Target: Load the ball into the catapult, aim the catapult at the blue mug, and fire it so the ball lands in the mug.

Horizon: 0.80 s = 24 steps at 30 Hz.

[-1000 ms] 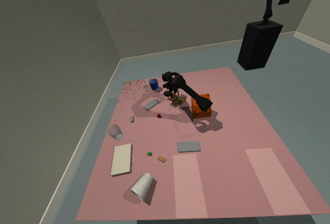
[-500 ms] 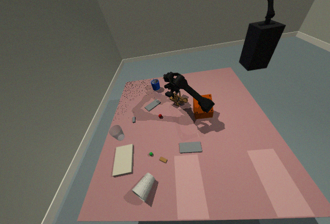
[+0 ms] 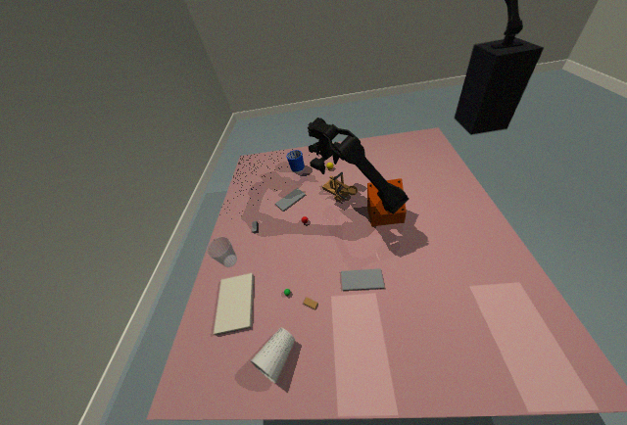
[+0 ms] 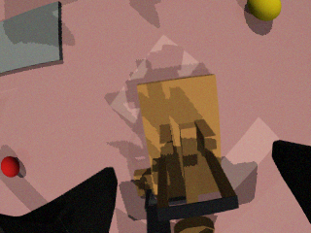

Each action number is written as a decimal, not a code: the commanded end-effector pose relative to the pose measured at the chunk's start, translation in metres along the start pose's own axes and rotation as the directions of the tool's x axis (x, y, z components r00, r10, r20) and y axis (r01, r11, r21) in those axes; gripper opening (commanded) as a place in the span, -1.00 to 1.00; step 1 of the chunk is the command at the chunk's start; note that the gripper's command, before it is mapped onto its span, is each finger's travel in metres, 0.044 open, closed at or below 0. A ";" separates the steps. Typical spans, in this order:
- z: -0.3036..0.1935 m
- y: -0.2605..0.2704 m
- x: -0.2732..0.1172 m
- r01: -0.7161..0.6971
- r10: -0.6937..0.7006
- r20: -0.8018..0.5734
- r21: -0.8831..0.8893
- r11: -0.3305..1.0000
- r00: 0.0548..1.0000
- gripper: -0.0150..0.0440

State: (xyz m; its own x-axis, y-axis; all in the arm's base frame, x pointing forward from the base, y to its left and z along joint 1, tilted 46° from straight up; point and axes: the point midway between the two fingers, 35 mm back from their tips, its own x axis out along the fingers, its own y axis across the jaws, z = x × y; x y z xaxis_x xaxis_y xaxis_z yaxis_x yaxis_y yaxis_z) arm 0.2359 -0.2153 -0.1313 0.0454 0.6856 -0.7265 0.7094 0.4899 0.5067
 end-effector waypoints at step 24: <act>0.005 0.082 -0.015 0.037 -0.033 0.022 -0.214 0.976 0.999 0.53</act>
State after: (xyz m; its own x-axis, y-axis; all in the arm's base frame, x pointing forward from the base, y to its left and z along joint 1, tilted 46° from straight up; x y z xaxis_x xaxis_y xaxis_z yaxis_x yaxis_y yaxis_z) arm 0.2698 -0.2143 -0.0921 0.0405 0.6663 -0.7446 0.6227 0.5659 0.5403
